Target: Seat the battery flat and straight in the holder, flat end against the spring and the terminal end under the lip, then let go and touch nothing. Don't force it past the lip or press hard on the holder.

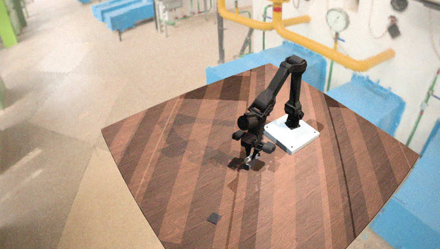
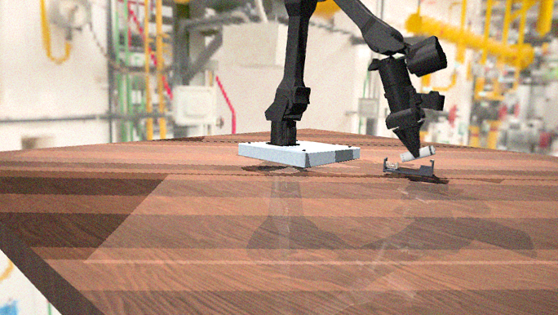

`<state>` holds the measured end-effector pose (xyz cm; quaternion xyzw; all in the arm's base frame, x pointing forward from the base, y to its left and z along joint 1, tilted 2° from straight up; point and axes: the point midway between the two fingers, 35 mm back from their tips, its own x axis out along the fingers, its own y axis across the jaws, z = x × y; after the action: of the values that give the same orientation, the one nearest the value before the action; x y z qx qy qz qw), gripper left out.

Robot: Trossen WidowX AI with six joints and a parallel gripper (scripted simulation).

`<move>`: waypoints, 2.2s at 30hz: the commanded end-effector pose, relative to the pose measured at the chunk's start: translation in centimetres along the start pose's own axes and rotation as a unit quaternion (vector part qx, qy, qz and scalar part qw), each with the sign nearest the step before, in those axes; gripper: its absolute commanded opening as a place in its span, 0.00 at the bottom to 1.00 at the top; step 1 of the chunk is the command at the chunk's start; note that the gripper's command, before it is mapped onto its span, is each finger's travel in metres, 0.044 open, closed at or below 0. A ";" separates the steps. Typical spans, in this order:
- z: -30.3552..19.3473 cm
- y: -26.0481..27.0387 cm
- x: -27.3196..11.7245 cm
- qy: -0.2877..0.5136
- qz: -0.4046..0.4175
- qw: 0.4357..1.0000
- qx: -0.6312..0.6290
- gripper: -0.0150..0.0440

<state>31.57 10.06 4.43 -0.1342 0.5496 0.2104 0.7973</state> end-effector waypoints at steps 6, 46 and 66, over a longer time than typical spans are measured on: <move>-0.4 0.1 0.3 -0.027 0.002 1.000 -0.001 0.36; -2.8 0.1 0.5 -0.087 -0.001 0.996 -0.001 0.36; -3.3 0.1 0.5 -0.064 -0.002 0.998 0.001 0.36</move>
<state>29.23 8.89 3.23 -0.1179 0.4828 0.2190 0.8396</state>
